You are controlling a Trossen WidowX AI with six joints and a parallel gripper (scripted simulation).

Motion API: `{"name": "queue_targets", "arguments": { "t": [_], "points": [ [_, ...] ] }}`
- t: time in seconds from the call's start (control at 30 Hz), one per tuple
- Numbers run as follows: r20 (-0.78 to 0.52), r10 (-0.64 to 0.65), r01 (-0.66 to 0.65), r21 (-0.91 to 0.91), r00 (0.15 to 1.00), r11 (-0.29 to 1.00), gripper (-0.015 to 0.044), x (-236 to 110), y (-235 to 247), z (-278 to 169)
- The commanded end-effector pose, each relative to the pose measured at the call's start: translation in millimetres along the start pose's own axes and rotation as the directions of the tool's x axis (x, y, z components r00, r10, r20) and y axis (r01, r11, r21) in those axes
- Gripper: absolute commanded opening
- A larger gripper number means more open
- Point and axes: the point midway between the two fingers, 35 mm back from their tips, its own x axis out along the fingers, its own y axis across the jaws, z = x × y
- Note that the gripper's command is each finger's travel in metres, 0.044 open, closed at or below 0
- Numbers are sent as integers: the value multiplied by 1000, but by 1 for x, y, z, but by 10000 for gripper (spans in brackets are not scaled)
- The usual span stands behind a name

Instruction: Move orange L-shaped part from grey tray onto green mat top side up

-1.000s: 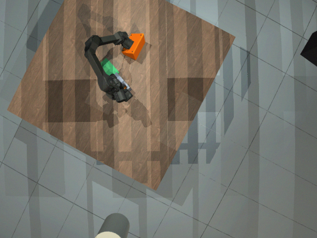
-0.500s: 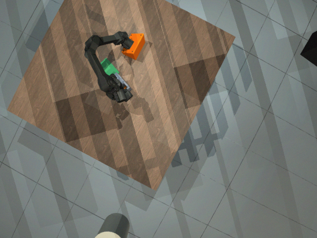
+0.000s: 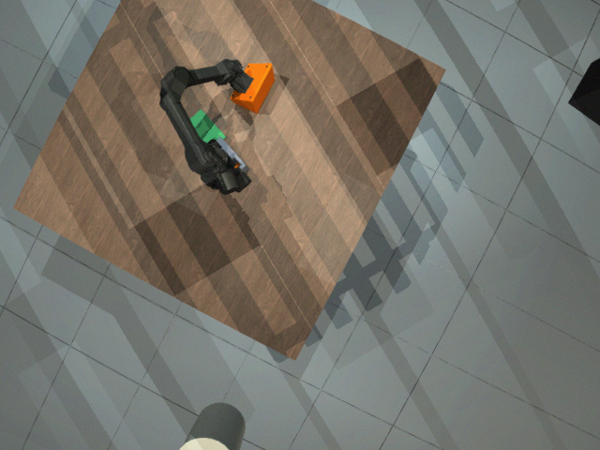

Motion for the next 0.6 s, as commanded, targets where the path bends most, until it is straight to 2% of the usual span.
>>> {"name": "queue_targets", "arguments": {
  "t": [0.0,0.13,0.33,0.57],
  "points": [
    [0,0,0,0,1000,1000,180,0,0,0],
    [-2,-1,1,1,1000,1000,180,14,1,1],
    [-10,-11,11,3,1000,1000,180,75,-1,-1],
    [-11,-11,12,4,1000,1000,180,80,-2,-2]
  ]
}}
